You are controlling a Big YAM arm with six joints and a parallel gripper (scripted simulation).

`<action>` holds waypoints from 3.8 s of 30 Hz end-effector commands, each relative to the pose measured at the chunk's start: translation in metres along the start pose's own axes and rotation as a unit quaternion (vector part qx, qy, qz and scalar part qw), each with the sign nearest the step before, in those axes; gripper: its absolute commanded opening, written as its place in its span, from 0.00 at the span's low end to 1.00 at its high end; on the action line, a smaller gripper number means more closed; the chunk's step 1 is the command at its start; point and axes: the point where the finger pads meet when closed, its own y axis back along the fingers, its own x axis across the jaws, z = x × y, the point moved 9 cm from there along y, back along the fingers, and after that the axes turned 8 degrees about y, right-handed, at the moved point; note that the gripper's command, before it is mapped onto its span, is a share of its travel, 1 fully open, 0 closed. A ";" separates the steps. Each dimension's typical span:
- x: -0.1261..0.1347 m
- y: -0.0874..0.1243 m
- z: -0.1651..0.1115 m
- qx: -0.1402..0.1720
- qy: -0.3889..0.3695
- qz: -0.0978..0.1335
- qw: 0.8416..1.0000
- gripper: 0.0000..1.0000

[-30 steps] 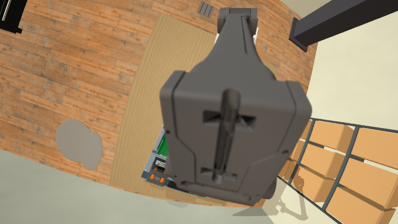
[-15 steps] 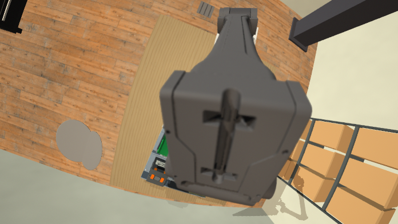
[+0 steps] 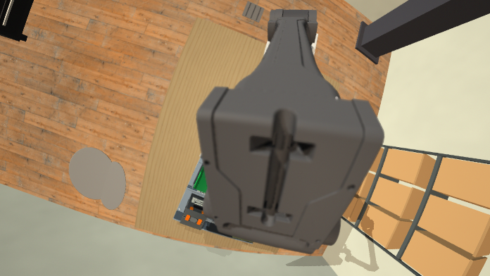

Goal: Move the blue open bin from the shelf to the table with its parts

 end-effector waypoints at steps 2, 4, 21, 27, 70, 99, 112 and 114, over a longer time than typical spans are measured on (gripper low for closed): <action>0.006 -0.015 -0.007 0.003 -0.001 0.011 1.000 0.90; 0.006 -0.015 -0.007 0.003 -0.001 0.011 1.000 0.90; 0.006 -0.015 -0.006 0.003 -0.002 0.011 1.000 0.90; 0.008 -0.015 -0.007 0.003 -0.002 0.011 1.000 0.90; 0.004 -0.005 -0.010 0.001 -0.009 0.002 1.000 0.90; 0.004 -0.005 -0.010 0.001 -0.009 0.002 1.000 0.90; 0.004 -0.005 -0.010 0.001 -0.009 0.002 1.000 0.90; 0.004 -0.005 -0.010 0.001 -0.009 0.002 1.000 0.90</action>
